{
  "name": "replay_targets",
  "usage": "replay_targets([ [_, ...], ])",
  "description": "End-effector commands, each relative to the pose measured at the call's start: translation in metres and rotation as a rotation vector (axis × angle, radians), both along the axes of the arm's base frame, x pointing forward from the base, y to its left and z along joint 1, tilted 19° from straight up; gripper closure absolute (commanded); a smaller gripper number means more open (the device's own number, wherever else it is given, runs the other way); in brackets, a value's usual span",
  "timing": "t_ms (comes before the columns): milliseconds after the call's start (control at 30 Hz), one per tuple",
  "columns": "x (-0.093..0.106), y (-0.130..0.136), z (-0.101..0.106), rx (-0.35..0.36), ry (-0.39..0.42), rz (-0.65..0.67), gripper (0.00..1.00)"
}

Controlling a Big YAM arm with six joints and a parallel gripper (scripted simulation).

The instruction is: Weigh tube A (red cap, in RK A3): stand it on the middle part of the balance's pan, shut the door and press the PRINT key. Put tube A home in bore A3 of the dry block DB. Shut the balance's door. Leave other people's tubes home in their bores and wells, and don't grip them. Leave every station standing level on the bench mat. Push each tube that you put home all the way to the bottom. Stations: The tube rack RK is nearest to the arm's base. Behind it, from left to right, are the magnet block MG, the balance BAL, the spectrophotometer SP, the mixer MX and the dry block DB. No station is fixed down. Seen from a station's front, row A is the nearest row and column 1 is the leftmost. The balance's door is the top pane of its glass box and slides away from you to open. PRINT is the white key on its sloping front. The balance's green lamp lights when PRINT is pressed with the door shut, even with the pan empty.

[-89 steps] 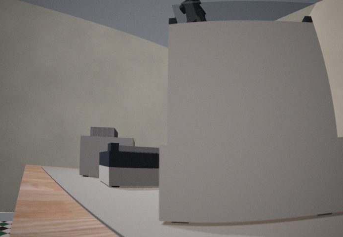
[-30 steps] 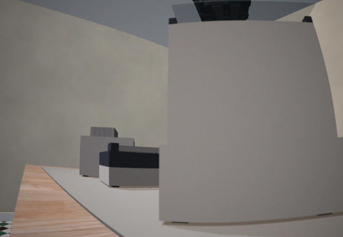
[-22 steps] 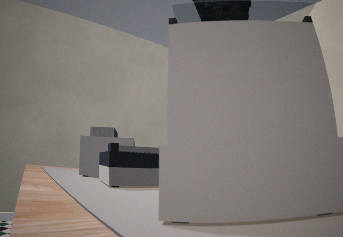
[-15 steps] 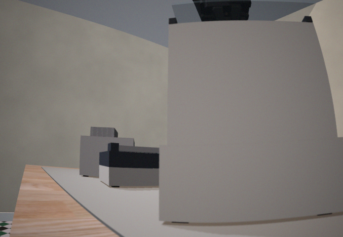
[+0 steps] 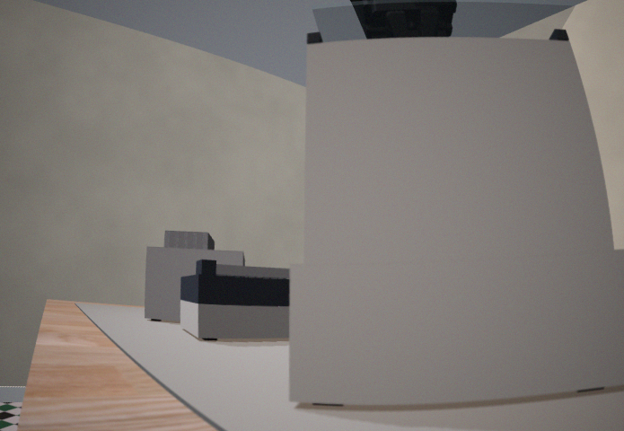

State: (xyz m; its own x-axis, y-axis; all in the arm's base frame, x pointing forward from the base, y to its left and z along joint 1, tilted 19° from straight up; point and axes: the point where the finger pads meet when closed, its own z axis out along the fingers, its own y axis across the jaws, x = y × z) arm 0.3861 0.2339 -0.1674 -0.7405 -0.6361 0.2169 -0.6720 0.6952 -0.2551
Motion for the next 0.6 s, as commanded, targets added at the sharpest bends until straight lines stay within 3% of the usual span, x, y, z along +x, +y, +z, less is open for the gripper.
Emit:
replay_targets([
  [0, 0.01, -0.002, 0.006, 0.018, -0.022, -0.003, 0.91],
  [100, 0.002, -0.009, -0.01, 0.0, 0.003, -0.003, 0.91],
  [567, 0.004, -0.015, -0.03, 0.001, 0.0, -0.002, 0.91],
])
